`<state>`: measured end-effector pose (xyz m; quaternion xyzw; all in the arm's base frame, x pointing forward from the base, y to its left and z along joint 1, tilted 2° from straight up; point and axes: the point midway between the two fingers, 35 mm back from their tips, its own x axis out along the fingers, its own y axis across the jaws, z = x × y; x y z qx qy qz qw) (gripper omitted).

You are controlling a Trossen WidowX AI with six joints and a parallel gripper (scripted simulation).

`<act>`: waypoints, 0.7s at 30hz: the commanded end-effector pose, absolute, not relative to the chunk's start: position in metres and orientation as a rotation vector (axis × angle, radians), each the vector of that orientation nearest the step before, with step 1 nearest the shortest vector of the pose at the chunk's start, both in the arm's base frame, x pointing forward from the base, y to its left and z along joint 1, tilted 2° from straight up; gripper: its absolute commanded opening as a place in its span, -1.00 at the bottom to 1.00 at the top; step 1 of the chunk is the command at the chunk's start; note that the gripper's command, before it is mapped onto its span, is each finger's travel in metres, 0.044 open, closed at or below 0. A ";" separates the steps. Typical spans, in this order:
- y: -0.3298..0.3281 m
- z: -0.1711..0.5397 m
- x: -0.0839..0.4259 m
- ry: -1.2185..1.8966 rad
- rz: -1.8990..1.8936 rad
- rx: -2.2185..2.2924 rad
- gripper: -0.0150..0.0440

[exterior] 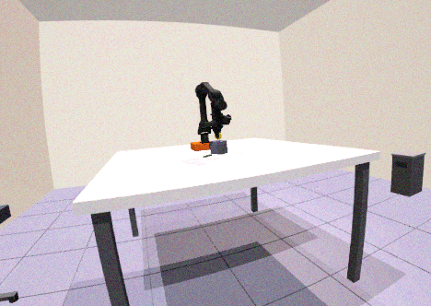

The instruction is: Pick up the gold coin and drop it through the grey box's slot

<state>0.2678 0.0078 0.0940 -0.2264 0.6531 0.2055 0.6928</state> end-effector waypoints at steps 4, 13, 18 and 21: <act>0.008 0.090 0.266 1.466 0.457 -0.501 -0.49; 0.008 0.090 0.268 1.459 0.458 -0.505 -0.31; 0.008 0.090 0.268 1.459 0.458 -0.505 0.05; 0.008 0.090 0.268 1.459 0.458 -0.505 0.05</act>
